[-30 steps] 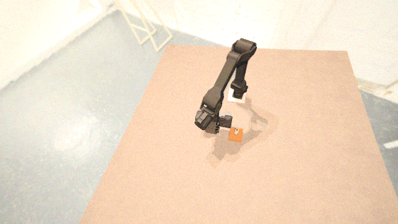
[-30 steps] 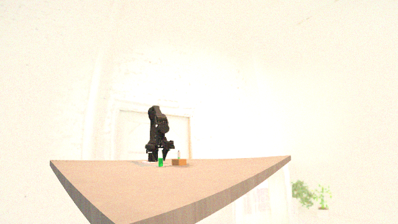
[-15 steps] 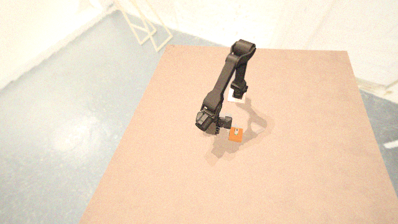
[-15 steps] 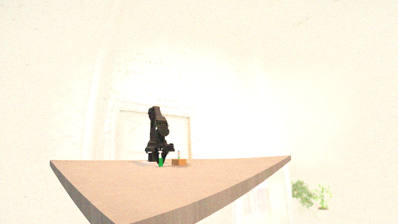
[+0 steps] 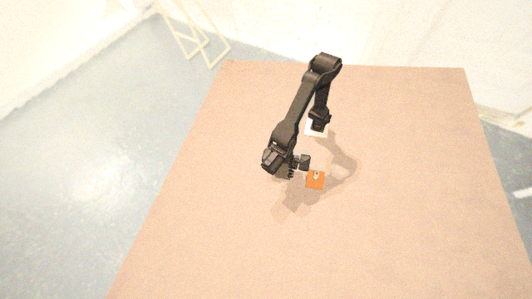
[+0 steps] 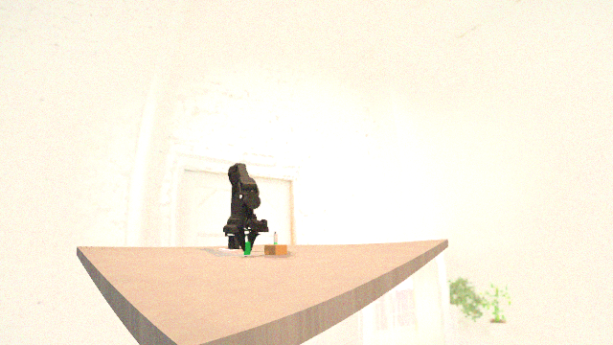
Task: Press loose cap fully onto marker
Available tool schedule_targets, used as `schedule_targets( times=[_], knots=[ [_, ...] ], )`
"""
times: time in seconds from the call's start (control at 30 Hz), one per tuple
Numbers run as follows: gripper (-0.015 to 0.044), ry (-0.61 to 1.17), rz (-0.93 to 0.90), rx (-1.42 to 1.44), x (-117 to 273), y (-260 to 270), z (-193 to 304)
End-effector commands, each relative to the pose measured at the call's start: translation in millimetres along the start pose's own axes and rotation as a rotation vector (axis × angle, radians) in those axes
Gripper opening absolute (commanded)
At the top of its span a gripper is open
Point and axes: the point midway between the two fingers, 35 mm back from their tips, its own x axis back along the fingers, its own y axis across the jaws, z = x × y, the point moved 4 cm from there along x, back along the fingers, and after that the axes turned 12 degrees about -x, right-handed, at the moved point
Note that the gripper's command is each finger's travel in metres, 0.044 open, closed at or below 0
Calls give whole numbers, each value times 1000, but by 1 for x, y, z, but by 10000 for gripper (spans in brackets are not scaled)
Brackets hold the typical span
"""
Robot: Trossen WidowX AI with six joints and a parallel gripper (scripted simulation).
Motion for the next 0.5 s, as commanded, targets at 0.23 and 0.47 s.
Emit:
schedule_targets(
  times=[0.23,0.47],
  knots=[
    [0,-15,1,4,32,-1,-3],
    [0,-15,1,4,51,0,-1]
  ],
)
